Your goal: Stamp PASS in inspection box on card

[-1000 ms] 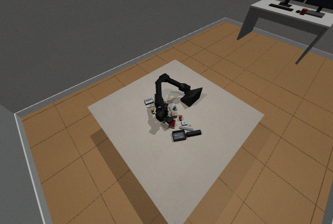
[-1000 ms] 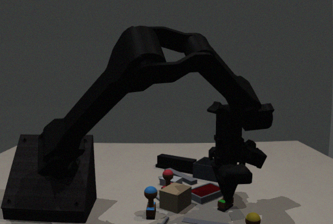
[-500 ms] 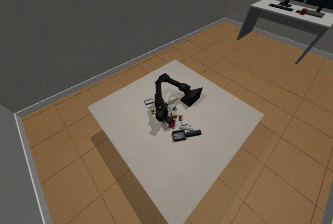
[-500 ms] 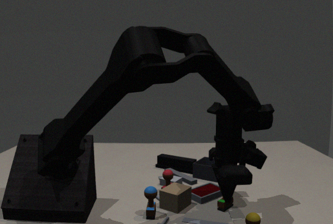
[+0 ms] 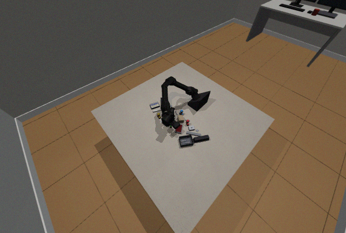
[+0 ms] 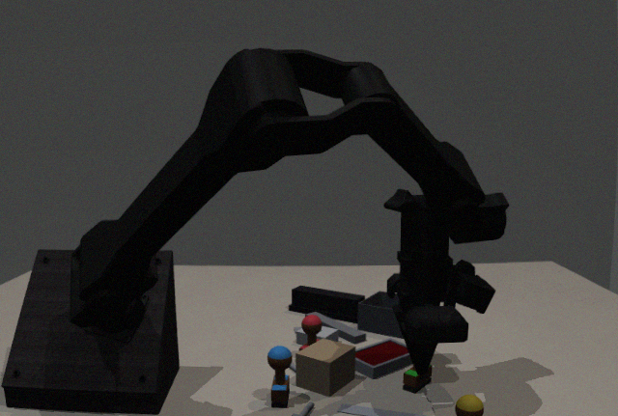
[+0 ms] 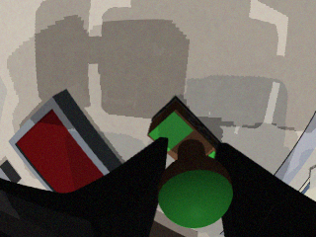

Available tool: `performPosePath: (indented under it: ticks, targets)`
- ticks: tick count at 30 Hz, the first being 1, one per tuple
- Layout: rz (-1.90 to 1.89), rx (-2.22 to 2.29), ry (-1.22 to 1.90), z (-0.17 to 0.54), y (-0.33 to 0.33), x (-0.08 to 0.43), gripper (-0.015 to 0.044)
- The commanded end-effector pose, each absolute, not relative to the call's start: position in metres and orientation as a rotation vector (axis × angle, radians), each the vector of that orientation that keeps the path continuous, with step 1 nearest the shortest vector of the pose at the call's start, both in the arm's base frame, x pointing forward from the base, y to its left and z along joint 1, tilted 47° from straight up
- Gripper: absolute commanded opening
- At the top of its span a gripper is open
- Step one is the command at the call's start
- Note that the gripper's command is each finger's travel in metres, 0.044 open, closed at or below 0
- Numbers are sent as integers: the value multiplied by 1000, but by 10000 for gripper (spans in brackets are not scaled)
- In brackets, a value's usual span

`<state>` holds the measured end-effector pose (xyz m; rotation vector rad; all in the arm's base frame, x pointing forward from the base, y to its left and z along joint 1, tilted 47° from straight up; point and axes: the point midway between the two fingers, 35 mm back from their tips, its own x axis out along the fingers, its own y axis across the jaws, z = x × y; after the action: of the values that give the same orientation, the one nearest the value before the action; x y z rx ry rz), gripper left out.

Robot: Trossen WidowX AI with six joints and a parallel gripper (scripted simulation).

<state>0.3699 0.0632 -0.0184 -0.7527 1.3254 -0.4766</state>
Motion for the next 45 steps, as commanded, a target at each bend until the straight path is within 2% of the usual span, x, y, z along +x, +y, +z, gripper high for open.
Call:
performPosePath:
  ticks: [1,45]
  targets:
    - [-477,-750,1326,-17,65,370,0]
    - [-477,-751,1323,-3,81,367,0]
